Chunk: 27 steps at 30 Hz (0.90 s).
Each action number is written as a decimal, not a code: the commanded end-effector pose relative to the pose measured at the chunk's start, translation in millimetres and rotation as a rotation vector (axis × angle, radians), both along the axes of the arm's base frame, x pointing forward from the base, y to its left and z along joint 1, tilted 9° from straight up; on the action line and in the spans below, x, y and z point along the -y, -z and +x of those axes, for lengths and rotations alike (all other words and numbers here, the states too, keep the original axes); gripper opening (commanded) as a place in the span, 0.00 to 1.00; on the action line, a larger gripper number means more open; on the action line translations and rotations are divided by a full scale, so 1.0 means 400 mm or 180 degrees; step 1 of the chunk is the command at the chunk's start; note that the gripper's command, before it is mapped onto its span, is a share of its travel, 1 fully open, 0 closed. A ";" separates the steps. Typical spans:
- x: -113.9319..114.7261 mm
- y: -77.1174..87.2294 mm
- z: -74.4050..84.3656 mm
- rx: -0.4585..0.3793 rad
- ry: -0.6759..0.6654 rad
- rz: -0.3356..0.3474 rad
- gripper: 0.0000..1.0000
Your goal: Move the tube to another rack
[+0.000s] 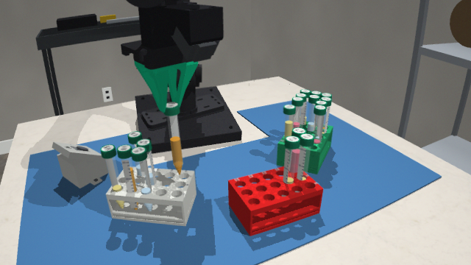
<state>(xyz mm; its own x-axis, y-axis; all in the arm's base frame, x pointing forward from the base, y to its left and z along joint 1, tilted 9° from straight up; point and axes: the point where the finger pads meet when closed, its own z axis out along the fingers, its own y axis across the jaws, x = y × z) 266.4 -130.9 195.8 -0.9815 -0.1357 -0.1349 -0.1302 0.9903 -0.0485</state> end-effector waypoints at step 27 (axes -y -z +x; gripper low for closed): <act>-0.060 -0.006 -0.078 0.0084 0.0005 -0.0041 0.00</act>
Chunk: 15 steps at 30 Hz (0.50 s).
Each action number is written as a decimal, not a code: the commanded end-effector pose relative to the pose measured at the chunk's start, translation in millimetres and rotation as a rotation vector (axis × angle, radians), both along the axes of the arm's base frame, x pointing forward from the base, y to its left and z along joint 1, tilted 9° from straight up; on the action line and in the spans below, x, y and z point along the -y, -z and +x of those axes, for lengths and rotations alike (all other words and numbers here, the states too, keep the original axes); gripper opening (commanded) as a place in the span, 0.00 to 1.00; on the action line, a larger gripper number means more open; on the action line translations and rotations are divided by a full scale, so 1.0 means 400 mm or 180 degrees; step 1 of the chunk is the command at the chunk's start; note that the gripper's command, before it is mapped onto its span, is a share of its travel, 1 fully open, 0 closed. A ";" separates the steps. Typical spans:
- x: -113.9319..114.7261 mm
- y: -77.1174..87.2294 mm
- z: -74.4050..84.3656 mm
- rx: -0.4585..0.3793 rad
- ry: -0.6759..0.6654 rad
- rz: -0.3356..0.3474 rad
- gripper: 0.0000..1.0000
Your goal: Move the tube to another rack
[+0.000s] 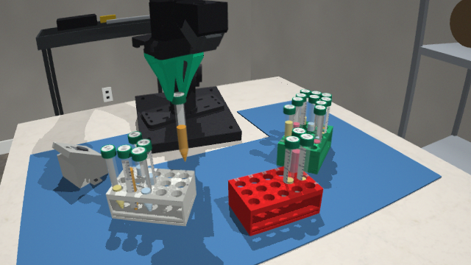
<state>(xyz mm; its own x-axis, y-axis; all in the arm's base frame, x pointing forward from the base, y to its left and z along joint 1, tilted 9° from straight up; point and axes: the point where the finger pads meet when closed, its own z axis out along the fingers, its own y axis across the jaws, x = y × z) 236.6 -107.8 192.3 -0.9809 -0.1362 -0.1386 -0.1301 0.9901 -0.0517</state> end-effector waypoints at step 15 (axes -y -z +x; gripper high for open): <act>-0.036 -0.008 -0.045 0.0069 0.0005 -0.0030 0.00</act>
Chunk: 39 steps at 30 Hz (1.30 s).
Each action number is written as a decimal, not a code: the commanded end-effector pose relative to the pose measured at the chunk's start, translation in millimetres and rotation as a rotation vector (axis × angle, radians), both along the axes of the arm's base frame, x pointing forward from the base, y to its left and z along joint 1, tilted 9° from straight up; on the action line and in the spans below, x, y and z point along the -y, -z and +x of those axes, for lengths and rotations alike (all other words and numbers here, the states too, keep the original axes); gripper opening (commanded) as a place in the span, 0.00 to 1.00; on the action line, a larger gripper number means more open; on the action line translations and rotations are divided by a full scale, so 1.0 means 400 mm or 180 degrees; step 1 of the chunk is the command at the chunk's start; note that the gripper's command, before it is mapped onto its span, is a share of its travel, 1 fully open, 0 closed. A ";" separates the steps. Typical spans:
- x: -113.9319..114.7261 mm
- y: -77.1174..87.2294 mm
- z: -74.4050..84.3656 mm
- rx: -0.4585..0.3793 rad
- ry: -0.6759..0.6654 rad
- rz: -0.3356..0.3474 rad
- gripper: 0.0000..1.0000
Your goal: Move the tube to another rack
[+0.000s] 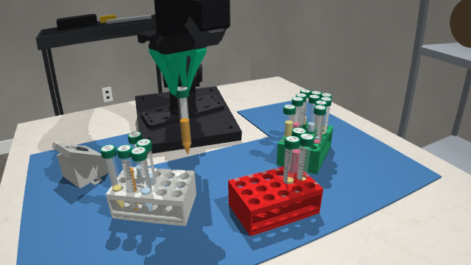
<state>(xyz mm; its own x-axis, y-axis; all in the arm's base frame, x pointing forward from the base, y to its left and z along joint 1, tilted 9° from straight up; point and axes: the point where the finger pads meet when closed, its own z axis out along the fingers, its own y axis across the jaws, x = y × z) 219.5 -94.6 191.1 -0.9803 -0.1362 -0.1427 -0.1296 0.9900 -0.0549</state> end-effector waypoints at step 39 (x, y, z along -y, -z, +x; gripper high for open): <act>-0.229 -0.022 0.111 0.0060 0.0004 -0.0010 0.00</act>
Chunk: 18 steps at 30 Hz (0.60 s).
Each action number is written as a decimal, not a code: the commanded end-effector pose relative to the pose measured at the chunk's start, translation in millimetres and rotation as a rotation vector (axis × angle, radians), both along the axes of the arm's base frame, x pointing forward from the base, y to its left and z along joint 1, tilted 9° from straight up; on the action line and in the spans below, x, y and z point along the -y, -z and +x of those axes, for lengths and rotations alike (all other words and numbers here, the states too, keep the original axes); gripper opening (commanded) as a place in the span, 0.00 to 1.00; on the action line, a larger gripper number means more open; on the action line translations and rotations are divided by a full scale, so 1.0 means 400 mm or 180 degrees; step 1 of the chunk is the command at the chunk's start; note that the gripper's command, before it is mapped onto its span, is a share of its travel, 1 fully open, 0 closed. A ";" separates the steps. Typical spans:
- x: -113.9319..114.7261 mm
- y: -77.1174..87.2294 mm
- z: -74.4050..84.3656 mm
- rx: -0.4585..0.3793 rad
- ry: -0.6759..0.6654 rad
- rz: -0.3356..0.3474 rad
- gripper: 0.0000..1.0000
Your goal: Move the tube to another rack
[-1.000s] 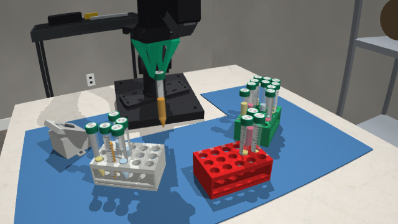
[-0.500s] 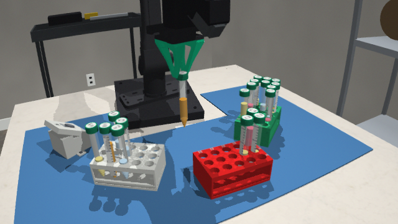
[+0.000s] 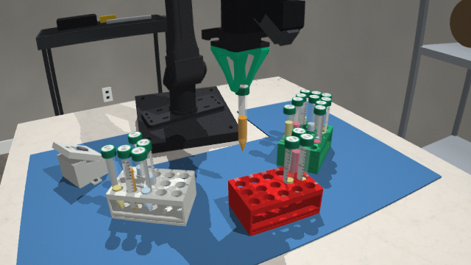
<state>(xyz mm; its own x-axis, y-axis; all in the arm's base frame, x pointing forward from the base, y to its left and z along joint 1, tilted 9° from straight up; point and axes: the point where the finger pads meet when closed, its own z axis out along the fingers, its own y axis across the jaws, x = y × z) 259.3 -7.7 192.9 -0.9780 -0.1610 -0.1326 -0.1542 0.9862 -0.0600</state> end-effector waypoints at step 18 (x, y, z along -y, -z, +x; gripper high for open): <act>-0.028 -0.019 0.021 0.0036 -0.1281 -0.0200 0.00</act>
<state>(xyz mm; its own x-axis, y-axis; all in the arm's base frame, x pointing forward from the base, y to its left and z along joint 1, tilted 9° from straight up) 266.9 3.3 197.2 -0.8936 -0.4319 -0.1225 -0.4216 0.9011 -0.1012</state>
